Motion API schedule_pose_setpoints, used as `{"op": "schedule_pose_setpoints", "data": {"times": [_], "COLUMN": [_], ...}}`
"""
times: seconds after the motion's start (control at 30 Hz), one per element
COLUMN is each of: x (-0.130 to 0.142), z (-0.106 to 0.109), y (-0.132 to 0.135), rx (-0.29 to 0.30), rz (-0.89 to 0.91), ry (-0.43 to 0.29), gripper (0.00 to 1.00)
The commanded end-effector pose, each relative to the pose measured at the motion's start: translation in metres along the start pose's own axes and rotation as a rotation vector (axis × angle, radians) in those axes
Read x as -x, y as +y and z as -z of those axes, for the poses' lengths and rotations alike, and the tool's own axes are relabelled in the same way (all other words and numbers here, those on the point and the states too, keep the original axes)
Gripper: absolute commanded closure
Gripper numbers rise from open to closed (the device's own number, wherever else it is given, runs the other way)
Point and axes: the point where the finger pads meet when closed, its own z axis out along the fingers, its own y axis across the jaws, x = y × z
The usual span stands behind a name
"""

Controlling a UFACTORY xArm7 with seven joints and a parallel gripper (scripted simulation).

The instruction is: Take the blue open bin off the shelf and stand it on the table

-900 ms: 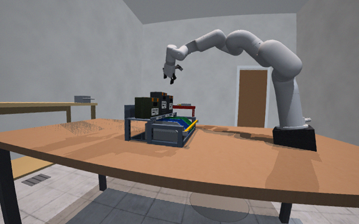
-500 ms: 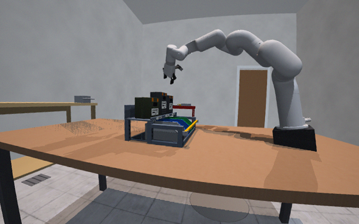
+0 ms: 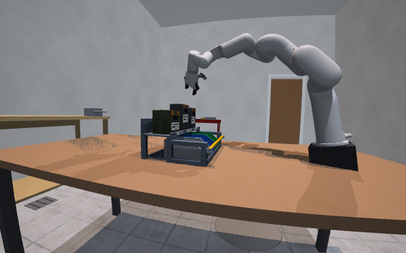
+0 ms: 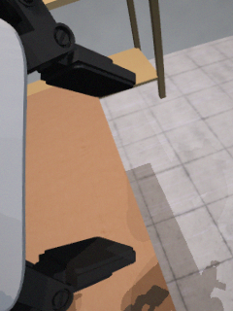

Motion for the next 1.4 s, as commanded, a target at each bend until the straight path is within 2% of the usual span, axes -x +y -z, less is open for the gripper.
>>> {"op": "schedule_pose_setpoints", "data": {"times": [0.0,0.77,0.93,1.33,1.37], "x": [-0.001,-0.001,-0.03,-0.03,-0.035], "z": [0.002,0.002,0.017,0.017,0.02], "y": [-0.003,-0.003,0.035,0.035,0.042], "rx": [-0.005,-0.005,-0.005,-0.005,0.003], "rz": [-0.003,-0.003,-0.003,-0.003,-0.002], "ry": [0.0,0.0,0.0,0.0,0.0], "gripper": [0.0,0.0,0.0,0.0,0.0]}}
